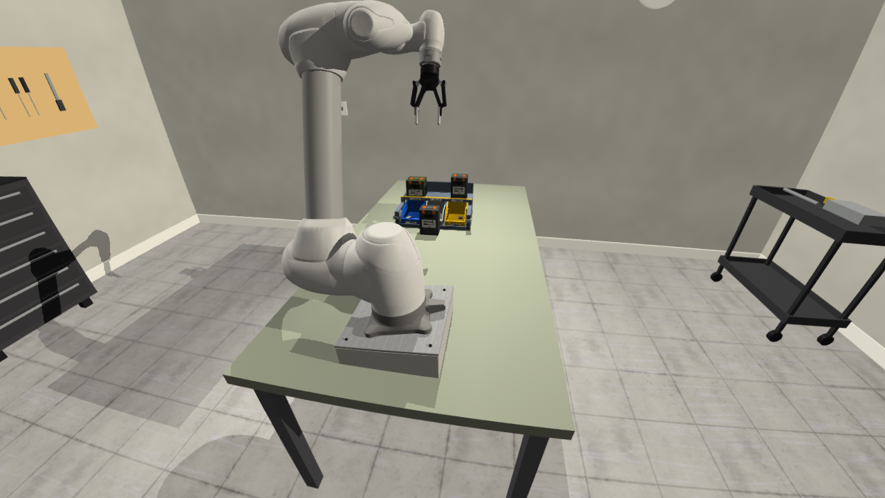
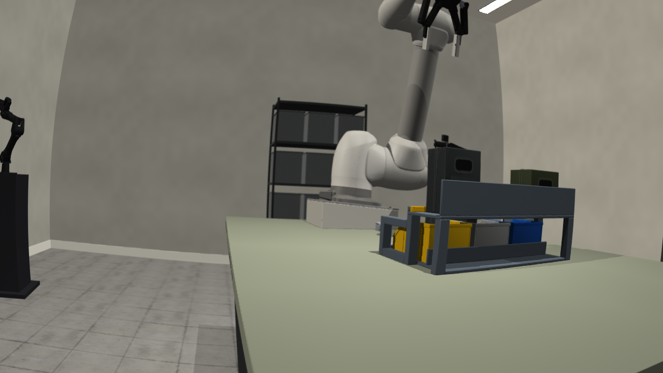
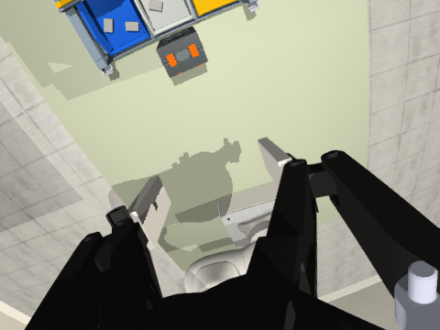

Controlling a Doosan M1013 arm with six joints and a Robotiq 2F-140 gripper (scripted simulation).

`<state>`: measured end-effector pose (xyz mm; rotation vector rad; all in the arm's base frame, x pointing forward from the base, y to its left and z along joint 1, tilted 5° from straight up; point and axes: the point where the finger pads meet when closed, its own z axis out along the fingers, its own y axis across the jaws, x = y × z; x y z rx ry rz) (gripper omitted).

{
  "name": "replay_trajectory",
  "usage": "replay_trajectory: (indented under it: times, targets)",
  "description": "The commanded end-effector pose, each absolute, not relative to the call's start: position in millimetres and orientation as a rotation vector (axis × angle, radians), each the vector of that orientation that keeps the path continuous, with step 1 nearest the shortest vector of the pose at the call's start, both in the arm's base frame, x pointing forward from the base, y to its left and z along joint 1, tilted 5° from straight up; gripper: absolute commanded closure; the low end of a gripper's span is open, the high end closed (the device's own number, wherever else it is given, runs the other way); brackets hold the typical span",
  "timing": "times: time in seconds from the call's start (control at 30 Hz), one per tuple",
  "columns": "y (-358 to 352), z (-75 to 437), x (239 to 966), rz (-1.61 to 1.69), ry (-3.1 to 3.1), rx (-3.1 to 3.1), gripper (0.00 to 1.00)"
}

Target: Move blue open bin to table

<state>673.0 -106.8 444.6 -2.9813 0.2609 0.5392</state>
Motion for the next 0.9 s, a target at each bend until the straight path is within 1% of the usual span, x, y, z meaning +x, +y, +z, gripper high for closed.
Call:
replay_trajectory:
  times: [0.0,0.33,0.5,0.87]
  targets:
    - [-108,466,672,0.538,0.261,-2.981,0.43]
    - [-108,466,672,0.538,0.261,-2.981,0.43]
    - [-113,520,672,0.538,0.261,-2.981,0.43]
    - [-113,520,672,0.538,0.261,-2.981,0.43]
